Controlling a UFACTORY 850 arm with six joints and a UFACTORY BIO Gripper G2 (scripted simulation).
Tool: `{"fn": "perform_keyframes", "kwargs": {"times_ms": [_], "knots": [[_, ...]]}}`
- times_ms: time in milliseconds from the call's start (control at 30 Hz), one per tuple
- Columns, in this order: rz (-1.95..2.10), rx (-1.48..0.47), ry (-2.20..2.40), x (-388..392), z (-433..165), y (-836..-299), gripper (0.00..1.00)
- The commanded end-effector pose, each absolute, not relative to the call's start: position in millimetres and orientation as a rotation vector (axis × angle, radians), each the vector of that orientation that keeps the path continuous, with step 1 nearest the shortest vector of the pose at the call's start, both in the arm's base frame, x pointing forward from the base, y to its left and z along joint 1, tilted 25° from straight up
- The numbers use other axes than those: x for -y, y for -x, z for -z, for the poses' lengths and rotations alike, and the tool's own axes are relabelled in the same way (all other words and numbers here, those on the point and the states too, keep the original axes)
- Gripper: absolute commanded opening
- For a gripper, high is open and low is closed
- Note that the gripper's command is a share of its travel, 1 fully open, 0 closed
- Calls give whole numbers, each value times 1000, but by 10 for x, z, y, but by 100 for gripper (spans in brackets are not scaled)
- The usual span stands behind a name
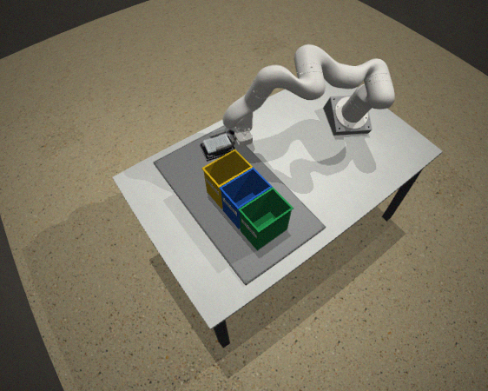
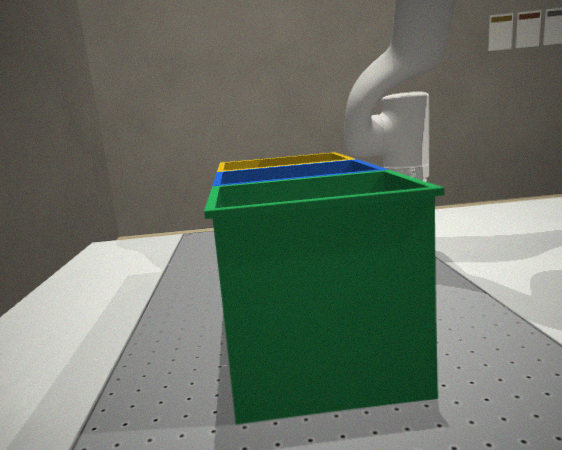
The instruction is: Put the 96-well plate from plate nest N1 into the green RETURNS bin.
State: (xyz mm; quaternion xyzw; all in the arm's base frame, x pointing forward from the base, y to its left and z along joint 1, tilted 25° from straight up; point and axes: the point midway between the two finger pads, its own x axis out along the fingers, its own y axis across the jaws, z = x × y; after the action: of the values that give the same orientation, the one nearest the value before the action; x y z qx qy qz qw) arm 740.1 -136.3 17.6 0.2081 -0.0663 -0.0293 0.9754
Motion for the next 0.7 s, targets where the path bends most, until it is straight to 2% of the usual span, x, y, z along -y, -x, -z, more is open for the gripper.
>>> {"fn": "perform_keyframes", "kwargs": {"times_ms": [0,667], "knots": [[59,136,-419,1397,-249,-7400,0],[59,136,-419,1517,-520,-7357,0]]}}
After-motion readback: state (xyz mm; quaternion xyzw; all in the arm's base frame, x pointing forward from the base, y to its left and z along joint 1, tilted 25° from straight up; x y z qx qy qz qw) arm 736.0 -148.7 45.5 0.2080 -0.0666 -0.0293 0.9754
